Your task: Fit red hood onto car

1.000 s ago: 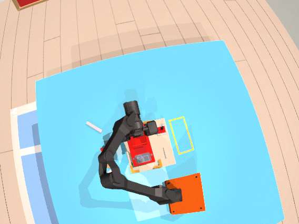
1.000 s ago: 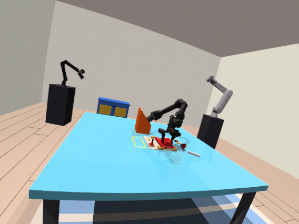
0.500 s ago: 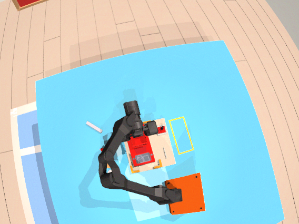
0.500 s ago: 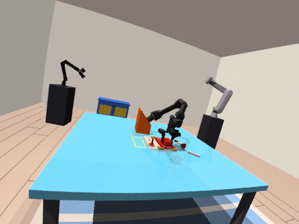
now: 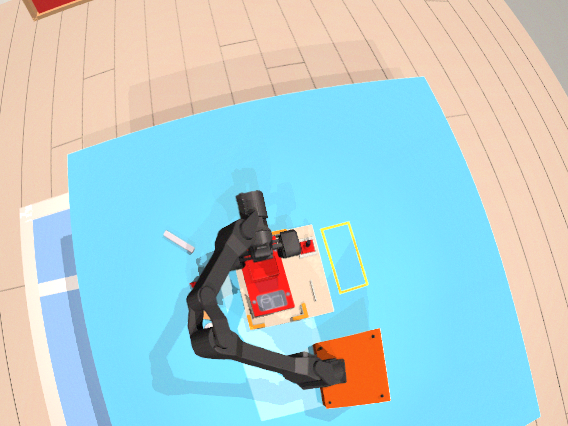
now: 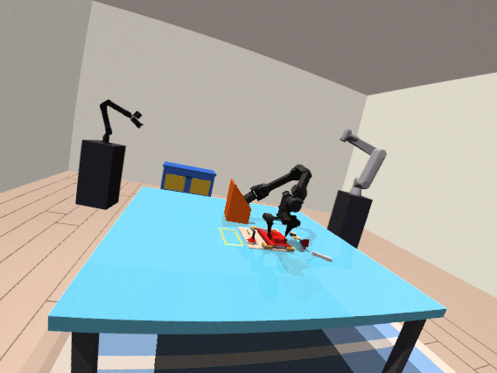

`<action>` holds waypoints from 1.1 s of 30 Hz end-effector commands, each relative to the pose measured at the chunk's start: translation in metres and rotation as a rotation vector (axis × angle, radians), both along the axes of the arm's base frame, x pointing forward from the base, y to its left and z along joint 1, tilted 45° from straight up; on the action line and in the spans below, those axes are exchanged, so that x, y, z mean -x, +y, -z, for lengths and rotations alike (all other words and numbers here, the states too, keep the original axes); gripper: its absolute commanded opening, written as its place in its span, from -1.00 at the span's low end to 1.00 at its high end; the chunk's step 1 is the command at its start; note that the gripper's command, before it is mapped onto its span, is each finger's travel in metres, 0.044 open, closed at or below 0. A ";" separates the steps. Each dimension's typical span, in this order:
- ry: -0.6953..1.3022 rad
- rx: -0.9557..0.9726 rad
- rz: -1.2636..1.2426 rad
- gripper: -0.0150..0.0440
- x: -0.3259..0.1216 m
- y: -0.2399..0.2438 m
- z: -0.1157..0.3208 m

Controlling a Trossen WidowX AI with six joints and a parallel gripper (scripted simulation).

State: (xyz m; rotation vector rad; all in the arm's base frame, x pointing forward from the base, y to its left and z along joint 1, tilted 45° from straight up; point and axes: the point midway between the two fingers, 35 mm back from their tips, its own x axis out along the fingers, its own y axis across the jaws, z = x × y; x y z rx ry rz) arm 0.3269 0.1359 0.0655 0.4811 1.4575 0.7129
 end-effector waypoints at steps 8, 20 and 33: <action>-0.004 -0.025 0.001 1.00 -0.004 -0.045 -0.044; -0.004 -0.025 0.001 1.00 -0.004 -0.045 -0.044; -0.004 -0.025 0.001 1.00 -0.004 -0.045 -0.044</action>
